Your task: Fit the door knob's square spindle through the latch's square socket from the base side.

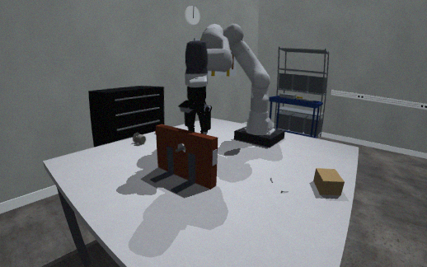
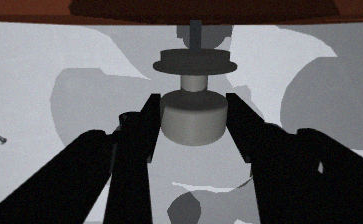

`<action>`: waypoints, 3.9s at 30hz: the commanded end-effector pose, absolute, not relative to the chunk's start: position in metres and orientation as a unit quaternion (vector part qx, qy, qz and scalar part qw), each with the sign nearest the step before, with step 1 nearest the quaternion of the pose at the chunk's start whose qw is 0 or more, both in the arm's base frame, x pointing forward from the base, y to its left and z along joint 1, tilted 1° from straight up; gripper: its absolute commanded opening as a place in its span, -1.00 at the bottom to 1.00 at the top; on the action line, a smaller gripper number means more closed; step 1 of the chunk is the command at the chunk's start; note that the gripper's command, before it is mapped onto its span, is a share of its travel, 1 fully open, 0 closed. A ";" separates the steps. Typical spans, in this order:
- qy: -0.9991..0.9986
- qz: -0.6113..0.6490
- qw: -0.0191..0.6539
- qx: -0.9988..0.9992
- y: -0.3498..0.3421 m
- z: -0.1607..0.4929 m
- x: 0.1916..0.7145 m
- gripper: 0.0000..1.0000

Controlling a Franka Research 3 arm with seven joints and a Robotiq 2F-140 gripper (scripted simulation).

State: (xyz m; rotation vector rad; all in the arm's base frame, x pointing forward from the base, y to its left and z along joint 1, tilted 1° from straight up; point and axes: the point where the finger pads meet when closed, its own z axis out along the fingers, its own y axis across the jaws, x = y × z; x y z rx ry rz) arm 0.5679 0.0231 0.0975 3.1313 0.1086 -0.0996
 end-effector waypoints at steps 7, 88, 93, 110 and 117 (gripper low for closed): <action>0.038 -0.030 0.005 0.999 0.022 0.099 0.570 -0.16; 0.038 -0.030 0.005 0.999 0.023 0.100 0.585 -0.16; 0.038 -0.030 0.005 0.999 0.023 0.100 0.586 -0.16; 0.038 -0.030 0.005 0.999 0.024 0.100 0.590 -0.16; 0.038 -0.030 0.005 0.999 0.024 0.100 0.590 -0.16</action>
